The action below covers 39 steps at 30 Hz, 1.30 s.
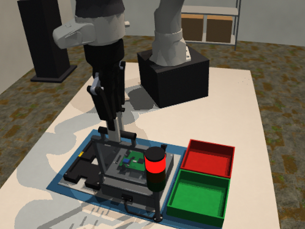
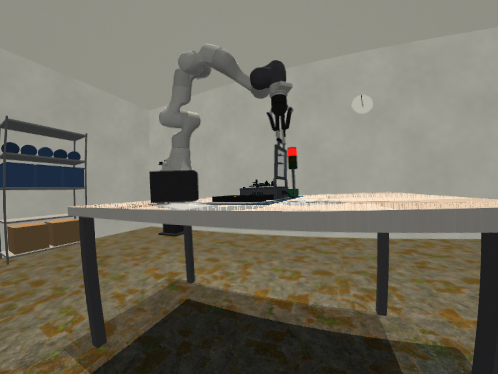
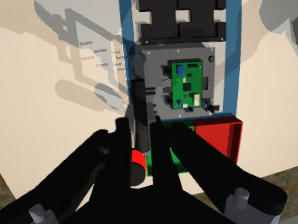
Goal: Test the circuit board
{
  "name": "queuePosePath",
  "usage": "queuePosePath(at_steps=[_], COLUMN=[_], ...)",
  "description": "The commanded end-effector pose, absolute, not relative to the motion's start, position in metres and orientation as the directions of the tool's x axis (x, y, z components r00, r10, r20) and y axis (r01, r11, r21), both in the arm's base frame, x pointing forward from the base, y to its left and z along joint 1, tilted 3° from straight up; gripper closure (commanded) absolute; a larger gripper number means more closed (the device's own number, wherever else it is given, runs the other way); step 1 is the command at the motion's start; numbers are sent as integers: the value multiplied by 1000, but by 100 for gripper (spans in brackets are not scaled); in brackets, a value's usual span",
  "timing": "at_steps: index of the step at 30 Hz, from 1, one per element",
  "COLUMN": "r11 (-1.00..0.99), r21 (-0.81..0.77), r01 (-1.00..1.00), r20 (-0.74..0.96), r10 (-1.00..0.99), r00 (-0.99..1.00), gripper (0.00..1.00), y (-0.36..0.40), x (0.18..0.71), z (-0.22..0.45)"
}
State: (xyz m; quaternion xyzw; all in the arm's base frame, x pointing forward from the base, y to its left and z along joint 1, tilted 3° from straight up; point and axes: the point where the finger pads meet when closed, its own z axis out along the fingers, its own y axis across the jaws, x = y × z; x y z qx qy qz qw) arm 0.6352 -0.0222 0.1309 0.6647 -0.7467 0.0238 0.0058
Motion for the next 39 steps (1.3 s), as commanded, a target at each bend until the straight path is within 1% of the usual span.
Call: queuePosePath(at_steps=[1,7,39], r11=[112,112,112], r21=[-34,-34,-34], r01=[-993,-993,-993], r20=[41,41,41], r10=[-993,-993,-993], r00=[-114,-114,-114], gripper=[100,100,100], y=[-21,-22,-22], x=[644,656,656], z=[132,131,131])
